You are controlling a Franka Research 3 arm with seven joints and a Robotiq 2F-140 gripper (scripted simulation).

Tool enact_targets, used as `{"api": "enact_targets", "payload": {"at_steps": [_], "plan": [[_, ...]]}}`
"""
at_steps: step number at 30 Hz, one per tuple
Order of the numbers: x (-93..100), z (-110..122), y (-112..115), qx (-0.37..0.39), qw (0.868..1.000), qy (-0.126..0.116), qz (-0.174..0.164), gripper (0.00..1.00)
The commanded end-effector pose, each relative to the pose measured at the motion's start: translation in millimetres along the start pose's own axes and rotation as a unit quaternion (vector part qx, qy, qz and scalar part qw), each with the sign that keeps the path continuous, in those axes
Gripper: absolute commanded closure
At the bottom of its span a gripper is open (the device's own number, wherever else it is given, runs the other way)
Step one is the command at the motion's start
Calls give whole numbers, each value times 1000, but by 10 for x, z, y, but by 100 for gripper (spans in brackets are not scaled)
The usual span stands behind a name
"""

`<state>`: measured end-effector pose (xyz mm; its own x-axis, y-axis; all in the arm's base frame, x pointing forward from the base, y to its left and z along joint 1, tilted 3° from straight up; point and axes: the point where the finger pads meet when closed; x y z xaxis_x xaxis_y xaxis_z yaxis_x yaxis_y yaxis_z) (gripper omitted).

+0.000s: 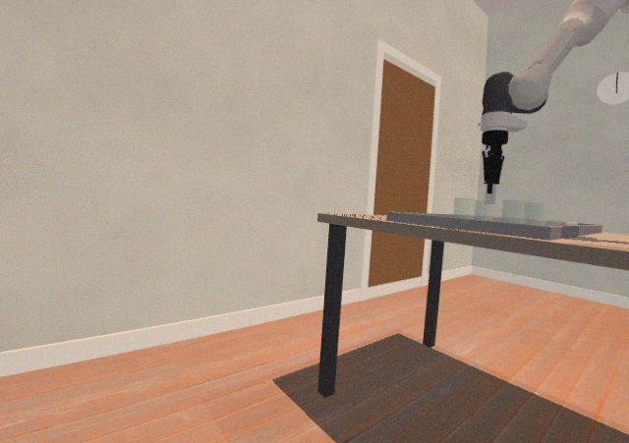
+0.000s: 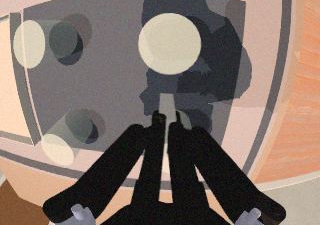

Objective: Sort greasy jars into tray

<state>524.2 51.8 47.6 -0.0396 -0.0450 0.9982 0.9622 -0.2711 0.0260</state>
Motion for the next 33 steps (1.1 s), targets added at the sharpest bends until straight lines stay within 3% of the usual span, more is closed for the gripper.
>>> {"api": "enact_targets", "payload": {"at_steps": [1,22,23,33], "plan": [[-4,-5,-4,-2,1000,-1,1,100],[-4,-5,-4,-2,1000,-1,1,100],[-4,-5,-4,-2,1000,-1,1,0],[-4,-5,-4,-2,1000,-1,1,0]]}}
Point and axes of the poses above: the point where the finger pads meet when closed, its own x axis back along the fingers, its own z axis across the jaws, y = z × x, and after that the axes turned 13 degrees about -x, right-handed
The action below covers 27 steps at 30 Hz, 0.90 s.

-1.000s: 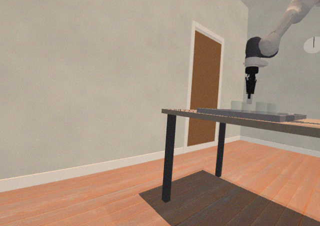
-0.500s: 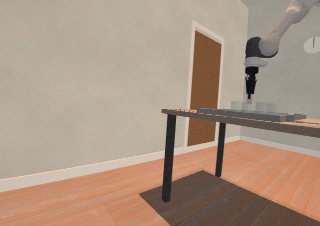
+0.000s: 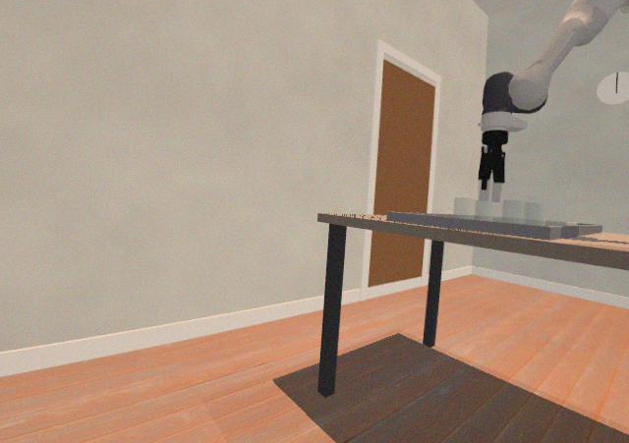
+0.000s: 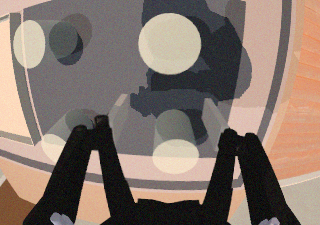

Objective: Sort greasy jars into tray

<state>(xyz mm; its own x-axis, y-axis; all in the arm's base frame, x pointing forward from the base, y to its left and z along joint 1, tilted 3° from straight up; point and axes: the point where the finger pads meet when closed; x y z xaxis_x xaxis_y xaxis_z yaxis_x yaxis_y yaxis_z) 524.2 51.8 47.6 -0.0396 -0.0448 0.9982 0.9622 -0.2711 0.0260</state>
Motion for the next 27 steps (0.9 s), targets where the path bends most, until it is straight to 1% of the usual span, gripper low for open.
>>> {"api": "enact_targets", "payload": {"at_steps": [1,17,27], "plan": [[-4,-5,-4,-2,1000,-1,1,0],[-4,-5,-4,-2,1000,-1,1,0],[760,-3,-2,-2,1000,-1,1,0]]}}
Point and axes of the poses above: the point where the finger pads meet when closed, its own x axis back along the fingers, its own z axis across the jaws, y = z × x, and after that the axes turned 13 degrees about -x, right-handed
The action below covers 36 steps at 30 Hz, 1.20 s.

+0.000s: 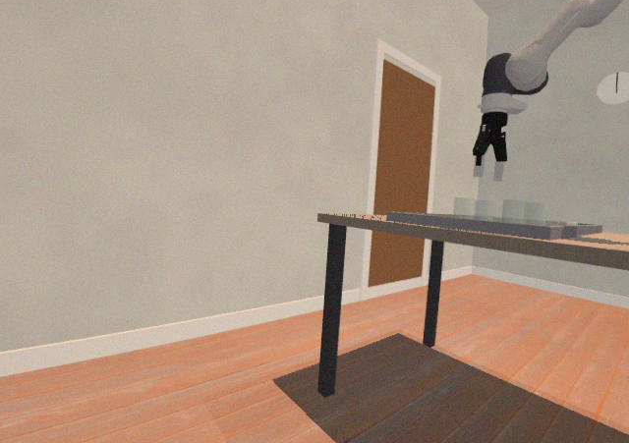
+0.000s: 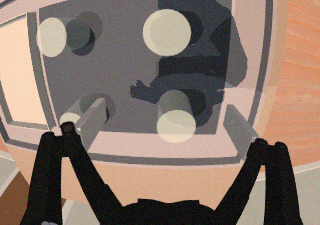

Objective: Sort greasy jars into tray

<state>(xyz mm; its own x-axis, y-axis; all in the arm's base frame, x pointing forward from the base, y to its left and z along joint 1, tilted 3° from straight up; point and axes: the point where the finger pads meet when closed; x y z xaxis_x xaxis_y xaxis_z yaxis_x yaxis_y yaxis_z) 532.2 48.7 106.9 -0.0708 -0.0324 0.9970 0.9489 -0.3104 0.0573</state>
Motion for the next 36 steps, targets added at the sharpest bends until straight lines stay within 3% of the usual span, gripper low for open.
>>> {"api": "enact_targets", "payload": {"at_steps": [1,4,19,21,31,36], "plan": [[173,-32,-96,18,1000,0,18,0],[173,-32,-96,18,1000,0,18,0],[180,-1223,-279,18,1000,0,18,0],[180,-1223,-279,18,1000,0,18,0],[184,-2017,-401,18,1000,0,18,0],[-62,-2017,-410,18,1000,0,18,0]]}}
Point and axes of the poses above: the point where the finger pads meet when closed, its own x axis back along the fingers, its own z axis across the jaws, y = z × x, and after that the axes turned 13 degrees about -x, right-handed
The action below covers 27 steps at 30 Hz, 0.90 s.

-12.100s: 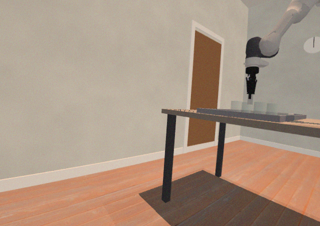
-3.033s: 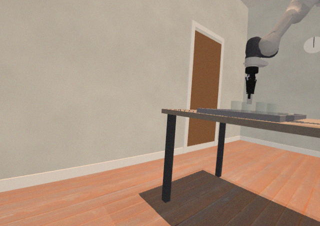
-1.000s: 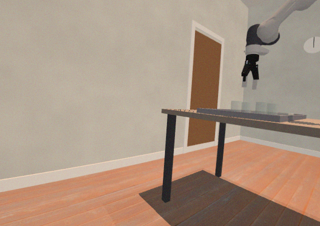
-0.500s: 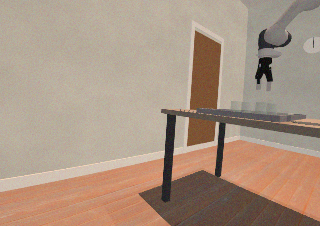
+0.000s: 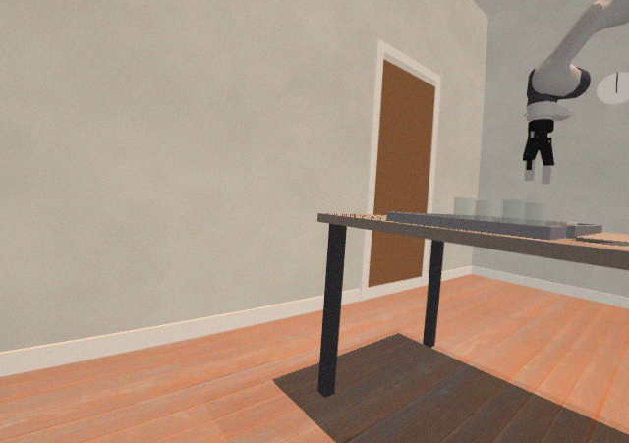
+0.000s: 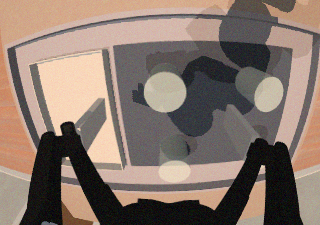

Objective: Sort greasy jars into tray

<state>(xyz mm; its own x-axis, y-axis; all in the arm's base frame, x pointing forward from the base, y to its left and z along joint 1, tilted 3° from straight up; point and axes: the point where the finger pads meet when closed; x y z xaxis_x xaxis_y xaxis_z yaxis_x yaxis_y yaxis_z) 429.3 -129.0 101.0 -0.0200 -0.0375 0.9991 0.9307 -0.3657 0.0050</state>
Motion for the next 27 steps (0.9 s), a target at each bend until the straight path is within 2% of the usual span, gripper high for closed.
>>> {"api": "enact_targets", "payload": {"at_steps": [1,2,9,27], "plan": [[-133,-7,25,48,999,6,-7,0],[-133,-7,25,48,999,6,-7,0],[-564,-1,30,48,999,6,-7,0],[-584,-1,31,48,999,6,-7,0]]}}
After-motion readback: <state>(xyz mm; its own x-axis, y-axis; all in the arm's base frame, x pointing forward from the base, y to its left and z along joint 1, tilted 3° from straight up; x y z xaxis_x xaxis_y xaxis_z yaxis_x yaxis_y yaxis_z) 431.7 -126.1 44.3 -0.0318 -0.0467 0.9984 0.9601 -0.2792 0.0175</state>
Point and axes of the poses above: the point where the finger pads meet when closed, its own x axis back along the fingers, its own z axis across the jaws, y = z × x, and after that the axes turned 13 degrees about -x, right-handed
